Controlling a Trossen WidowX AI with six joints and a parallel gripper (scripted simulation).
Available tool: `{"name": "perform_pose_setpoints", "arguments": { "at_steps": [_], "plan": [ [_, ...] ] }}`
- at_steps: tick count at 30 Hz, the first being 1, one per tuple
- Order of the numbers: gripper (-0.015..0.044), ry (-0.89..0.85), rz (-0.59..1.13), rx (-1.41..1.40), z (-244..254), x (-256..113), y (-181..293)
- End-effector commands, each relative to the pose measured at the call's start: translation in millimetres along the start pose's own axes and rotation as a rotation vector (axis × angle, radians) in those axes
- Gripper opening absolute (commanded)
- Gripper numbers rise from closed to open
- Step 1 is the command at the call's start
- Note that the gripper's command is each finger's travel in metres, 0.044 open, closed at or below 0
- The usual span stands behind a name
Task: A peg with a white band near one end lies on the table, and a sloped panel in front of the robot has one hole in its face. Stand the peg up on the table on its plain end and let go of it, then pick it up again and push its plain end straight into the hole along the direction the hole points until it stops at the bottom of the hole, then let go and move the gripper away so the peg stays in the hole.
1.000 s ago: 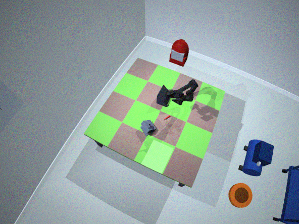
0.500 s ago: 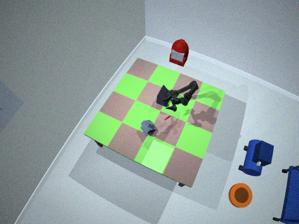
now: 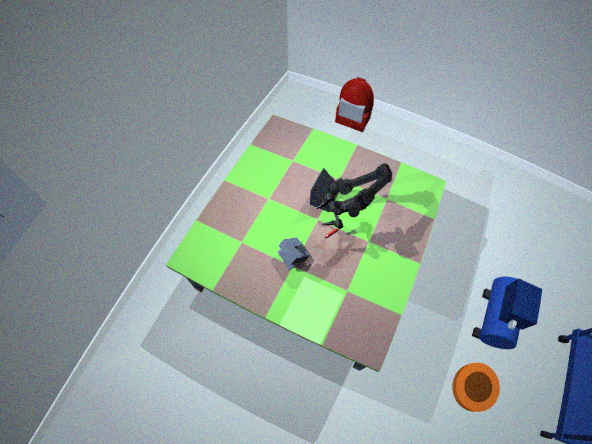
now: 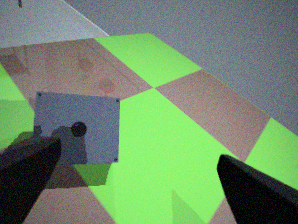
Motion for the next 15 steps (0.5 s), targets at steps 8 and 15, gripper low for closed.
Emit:
{"name": "perform_pose_setpoints", "arguments": {
  "at_steps": [8,15],
  "plan": [
    [0.0440,-0.077,0.304,-0.140,7.9,26.3,12.7],
    [0.0440,-0.157,0.517,-0.204,12.2,43.0,23.5]
  ]
}}
Point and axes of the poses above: the point midway between the two fingers, 35 mm back from their tips, its own x axis out along the fingers, its own z axis across the jaws, y = z × x, the point moved 9 cm from there along -x, back along the fingers, and after that the axes turned 8 degrees about -x, right-handed, at the moved point
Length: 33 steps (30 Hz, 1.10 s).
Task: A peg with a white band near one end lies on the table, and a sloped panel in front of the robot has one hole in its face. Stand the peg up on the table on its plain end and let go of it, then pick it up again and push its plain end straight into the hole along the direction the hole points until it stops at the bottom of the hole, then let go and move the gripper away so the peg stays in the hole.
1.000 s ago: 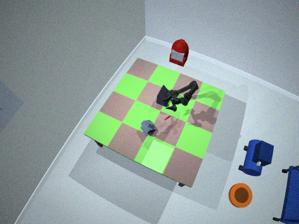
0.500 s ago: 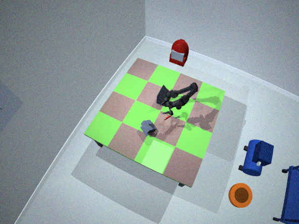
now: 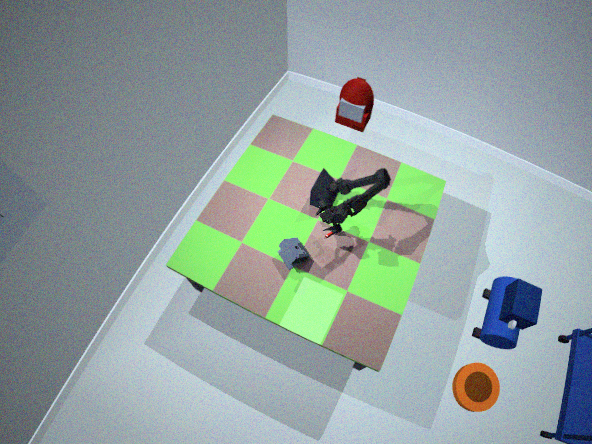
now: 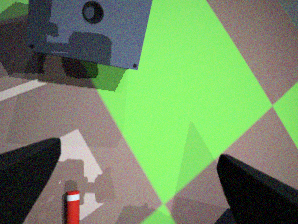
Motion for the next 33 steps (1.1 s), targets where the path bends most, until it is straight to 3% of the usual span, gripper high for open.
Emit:
{"name": "perform_pose_setpoints", "arguments": {
  "at_steps": [1,19,33],
  "plan": [
    [0.0440,-0.051,0.095,-0.031,2.1,7.7,-0.3],
    [0.0440,-0.393,0.547,-0.073,10.8,49.8,3.8],
    [0.0440,-0.405,0.558,-0.071,16.4,62.6,9.8]
  ]
}}
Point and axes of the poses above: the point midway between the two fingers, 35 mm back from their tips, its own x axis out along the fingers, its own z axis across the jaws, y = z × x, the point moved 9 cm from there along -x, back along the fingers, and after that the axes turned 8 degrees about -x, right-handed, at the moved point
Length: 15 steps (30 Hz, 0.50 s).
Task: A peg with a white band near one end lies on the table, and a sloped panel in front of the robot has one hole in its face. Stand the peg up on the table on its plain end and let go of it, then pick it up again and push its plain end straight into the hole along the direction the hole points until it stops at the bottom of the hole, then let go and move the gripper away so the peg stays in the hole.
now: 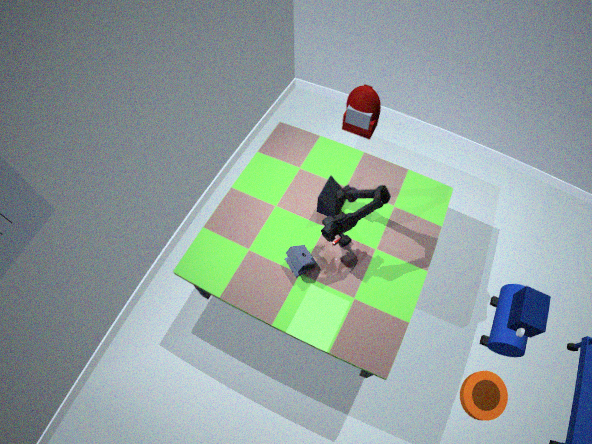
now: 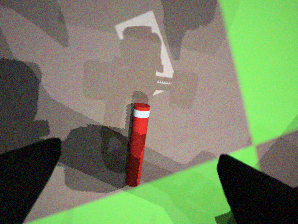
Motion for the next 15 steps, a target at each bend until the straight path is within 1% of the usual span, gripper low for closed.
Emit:
{"name": "perform_pose_setpoints", "arguments": {
  "at_steps": [1,15],
  "plan": [
    [0.0440,-0.005,0.002,0.004,0.0,6.4,-0.1],
    [0.0440,-0.005,0.002,0.004,0.3,29.1,-0.9]
  ]
}}
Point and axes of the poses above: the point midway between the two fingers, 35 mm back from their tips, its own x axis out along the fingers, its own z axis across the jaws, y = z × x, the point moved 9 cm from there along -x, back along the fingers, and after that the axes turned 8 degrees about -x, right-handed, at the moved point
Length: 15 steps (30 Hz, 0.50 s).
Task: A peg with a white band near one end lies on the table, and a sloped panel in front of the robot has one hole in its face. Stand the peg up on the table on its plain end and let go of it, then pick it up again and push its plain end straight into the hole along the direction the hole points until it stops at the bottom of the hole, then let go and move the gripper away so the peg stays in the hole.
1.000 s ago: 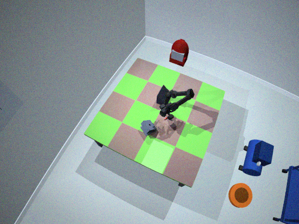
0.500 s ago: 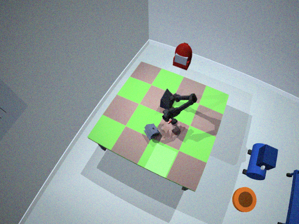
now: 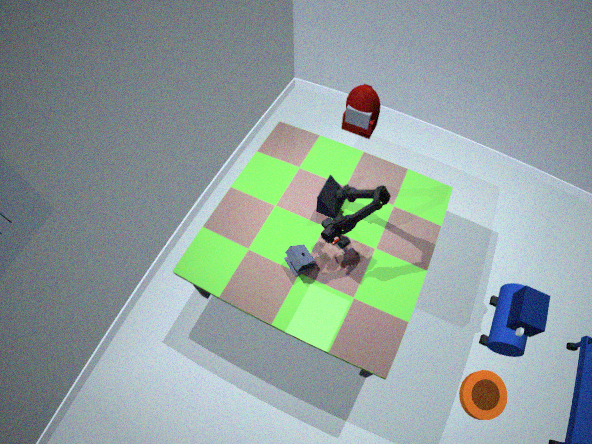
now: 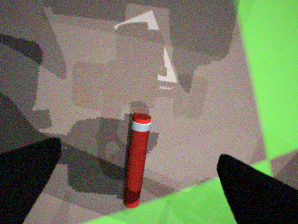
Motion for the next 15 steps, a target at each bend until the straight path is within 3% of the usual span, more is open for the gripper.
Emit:
{"name": "perform_pose_setpoints", "arguments": {
  "at_steps": [1,15],
  "plan": [
    [0.0440,-0.006,0.002,0.003,0.0,6.2,0.4],
    [0.0440,-0.008,0.003,0.003,0.3,28.4,1.8]
  ]
}}
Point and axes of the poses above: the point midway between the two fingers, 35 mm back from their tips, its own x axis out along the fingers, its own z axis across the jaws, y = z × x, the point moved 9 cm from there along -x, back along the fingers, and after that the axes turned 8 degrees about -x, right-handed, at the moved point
